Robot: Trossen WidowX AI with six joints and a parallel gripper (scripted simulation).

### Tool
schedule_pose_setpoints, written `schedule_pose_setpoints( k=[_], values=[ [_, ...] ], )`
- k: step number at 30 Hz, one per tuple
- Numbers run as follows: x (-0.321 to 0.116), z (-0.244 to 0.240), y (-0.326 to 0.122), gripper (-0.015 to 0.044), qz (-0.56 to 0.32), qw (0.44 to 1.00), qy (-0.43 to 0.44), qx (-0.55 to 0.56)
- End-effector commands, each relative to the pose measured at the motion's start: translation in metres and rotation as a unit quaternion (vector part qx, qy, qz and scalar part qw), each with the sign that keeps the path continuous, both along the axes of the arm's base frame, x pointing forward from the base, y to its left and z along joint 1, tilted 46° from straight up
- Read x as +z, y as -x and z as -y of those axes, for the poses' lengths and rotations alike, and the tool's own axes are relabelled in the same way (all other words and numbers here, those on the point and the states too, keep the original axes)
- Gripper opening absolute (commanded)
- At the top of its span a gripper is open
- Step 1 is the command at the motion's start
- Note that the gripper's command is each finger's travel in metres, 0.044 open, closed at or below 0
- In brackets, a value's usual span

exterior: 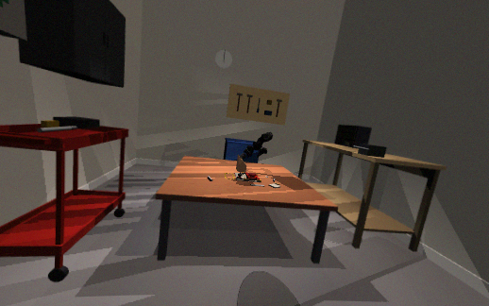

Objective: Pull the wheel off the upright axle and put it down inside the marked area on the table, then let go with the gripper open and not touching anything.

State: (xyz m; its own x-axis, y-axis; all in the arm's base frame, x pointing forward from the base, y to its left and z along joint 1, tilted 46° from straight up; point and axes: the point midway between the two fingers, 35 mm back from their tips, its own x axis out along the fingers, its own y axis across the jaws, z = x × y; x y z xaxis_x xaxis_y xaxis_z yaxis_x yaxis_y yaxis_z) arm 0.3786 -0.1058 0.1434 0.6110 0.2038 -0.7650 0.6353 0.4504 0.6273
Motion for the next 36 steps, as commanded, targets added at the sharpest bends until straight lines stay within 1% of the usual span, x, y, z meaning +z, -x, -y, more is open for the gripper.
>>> schedule_pose_setpoints(
  k=[1, 7, 14, 30, 36],
  values=[
    [-0.072, -0.001, 0.003, 0.0300, -0.058, 0.976, 0.001, 0.209],
    [-0.110, -0.004, 0.011, 0.0300, -0.057, 0.944, -0.025, 0.325],
    [-0.150, -0.008, 0.023, 0.0300, -0.021, 0.897, -0.069, 0.436],
    [-0.152, -0.009, 0.025, 0.0300, -0.017, 0.894, -0.072, 0.442],
    [-0.174, -0.030, 0.021, 0.0300, -0.017, 0.894, -0.072, 0.442]
  ],
)
